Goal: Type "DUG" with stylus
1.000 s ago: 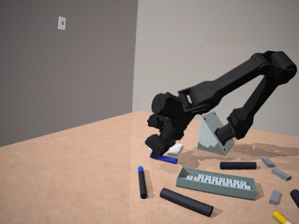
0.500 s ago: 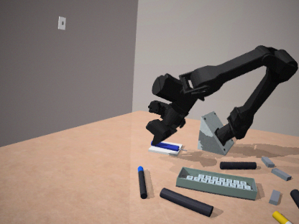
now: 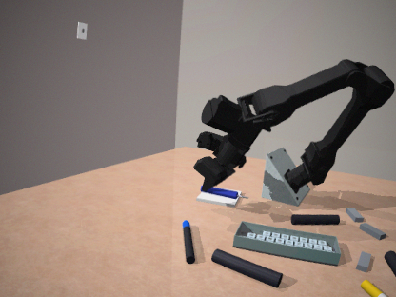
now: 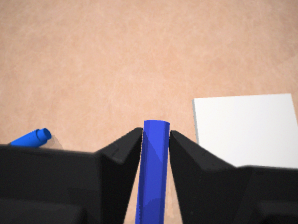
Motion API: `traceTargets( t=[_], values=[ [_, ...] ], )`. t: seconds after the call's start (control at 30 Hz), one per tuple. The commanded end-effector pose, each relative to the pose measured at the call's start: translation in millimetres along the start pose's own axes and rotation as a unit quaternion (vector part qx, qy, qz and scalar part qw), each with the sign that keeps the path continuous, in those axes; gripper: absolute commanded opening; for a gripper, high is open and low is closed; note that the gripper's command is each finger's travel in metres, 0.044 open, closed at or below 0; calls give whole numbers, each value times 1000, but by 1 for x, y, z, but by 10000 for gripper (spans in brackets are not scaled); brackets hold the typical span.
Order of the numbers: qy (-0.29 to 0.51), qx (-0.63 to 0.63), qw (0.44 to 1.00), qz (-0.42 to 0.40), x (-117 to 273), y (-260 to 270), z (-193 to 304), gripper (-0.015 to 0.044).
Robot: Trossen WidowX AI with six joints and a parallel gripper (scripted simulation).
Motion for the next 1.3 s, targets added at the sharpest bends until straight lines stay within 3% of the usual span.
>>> traceTargets(
  t=[0.0,0.6,1.27],
  values=[
    [9,23,1000,-9,0,1,0,0],
    [77,318,933,-148,-2,17,2,0],
    [40,586,739,-331,2,32,2,0]
  ],
)
Point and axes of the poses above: the point midway between the two fingers, 35 mm back from their tips, its own x axis back along the fingers, its own y axis across the jaws, z = x × y, the point moved 8 cm from there along x, back along the fingers, and after that the axes turned 5 degrees about -x, right-handed, at the moved point
